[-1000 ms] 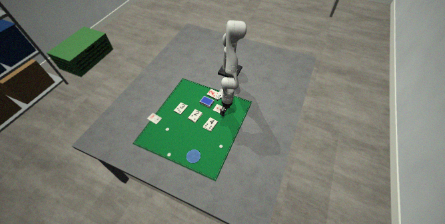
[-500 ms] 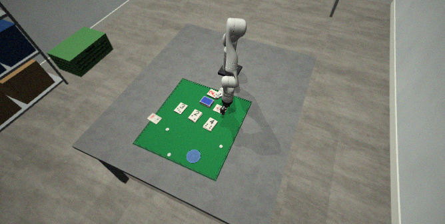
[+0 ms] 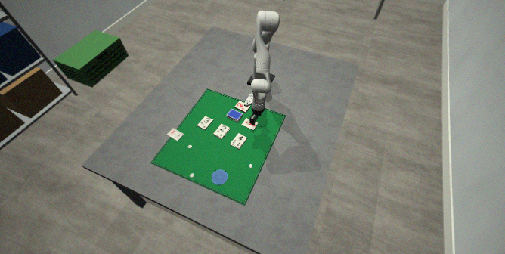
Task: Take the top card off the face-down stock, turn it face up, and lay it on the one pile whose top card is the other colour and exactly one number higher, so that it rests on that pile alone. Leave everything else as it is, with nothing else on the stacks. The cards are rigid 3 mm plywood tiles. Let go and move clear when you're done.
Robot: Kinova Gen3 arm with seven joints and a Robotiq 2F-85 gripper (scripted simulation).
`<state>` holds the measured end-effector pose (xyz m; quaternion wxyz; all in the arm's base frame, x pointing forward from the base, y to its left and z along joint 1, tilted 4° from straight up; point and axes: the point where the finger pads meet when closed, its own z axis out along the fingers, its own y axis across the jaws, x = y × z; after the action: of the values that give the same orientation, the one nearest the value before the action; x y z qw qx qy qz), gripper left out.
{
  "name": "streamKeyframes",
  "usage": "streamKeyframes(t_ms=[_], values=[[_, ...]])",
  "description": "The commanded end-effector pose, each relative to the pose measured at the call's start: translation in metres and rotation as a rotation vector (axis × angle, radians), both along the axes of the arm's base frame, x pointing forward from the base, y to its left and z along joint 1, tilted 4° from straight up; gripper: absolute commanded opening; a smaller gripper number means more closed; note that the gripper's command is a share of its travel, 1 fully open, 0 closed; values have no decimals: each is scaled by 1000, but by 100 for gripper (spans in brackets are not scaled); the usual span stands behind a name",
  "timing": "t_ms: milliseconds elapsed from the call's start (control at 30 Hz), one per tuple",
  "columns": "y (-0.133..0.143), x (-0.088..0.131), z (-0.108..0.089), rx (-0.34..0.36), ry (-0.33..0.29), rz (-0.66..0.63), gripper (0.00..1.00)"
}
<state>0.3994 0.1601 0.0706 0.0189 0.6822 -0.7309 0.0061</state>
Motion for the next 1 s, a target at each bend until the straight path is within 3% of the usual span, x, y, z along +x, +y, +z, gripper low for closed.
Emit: streamKeyframes(t_ms=[0,267,967], values=[[0,5,19,4,-17,3,85],[0,5,27,3,-16,3,85],[-1,5,25,16,-20,3,85]])
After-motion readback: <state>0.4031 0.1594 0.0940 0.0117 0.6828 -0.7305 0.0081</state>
